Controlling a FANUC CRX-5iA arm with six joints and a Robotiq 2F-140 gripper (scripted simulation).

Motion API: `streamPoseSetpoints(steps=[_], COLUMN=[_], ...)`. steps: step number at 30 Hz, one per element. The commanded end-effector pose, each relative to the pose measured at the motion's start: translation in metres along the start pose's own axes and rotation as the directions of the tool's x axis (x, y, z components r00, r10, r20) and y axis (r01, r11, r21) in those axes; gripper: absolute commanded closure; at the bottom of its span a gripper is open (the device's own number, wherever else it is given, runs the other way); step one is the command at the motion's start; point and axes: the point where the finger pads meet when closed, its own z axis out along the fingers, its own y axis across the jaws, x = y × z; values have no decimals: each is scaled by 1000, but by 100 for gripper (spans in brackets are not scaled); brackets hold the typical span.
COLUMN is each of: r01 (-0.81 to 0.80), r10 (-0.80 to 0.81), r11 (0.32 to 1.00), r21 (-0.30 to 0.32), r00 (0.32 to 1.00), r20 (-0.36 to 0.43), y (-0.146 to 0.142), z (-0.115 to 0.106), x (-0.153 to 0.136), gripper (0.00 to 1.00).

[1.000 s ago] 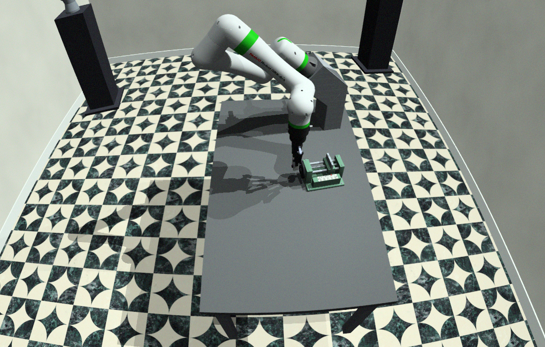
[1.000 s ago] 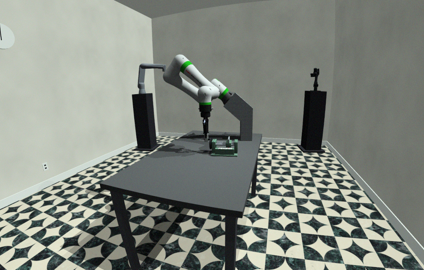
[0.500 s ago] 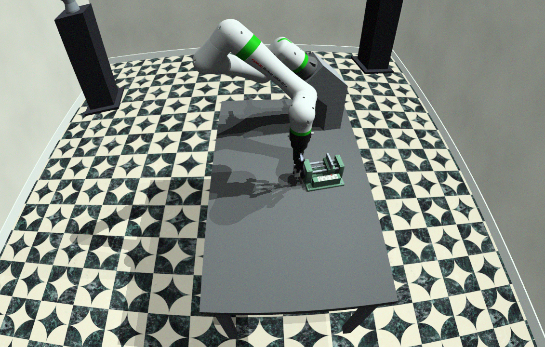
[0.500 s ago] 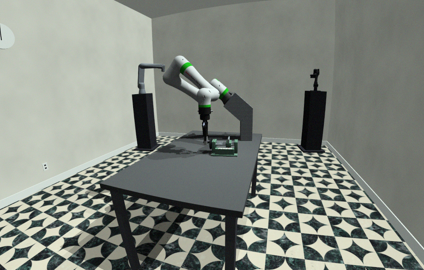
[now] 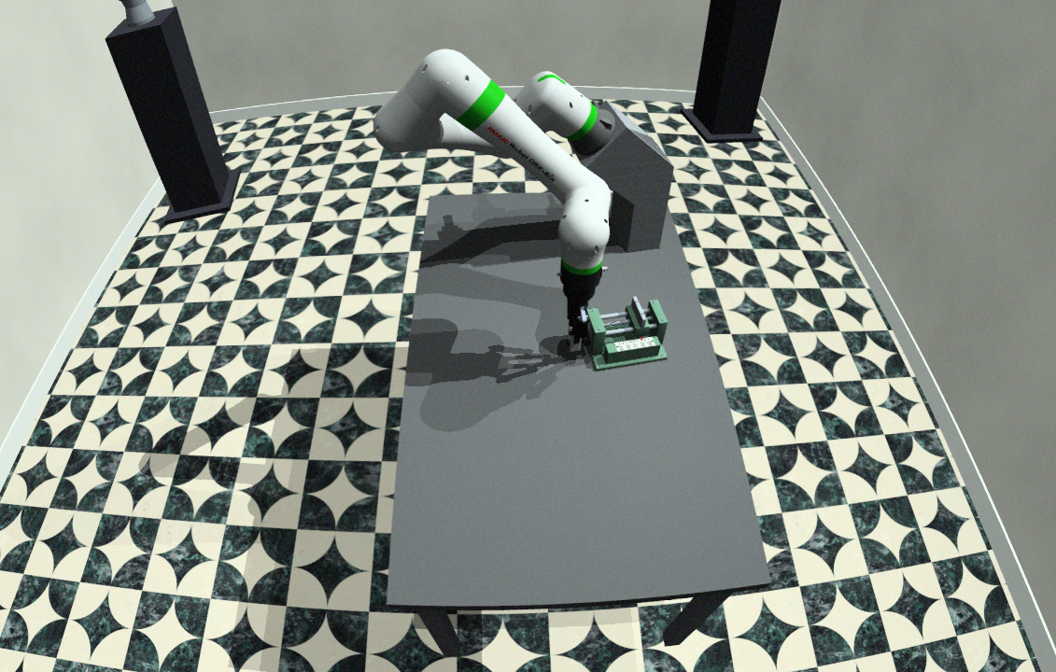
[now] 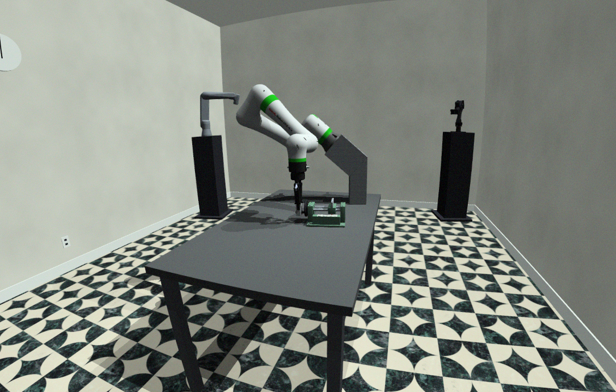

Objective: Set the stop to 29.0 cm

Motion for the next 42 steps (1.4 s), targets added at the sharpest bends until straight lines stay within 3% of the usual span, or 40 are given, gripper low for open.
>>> streamPoseSetpoints(steps=[1, 18, 29, 42], r01=[0, 0, 0, 0], r10=[0, 0, 0, 0], r11=[1000, 1000, 1000, 1000], r21=[0, 0, 0, 0], r00=[1000, 1000, 1000, 1000], r20=[0, 0, 0, 0], y=[3, 35, 59, 61], z=[5, 18, 0, -21], x=[0, 0, 0, 0], gripper=[96, 96, 96, 96])
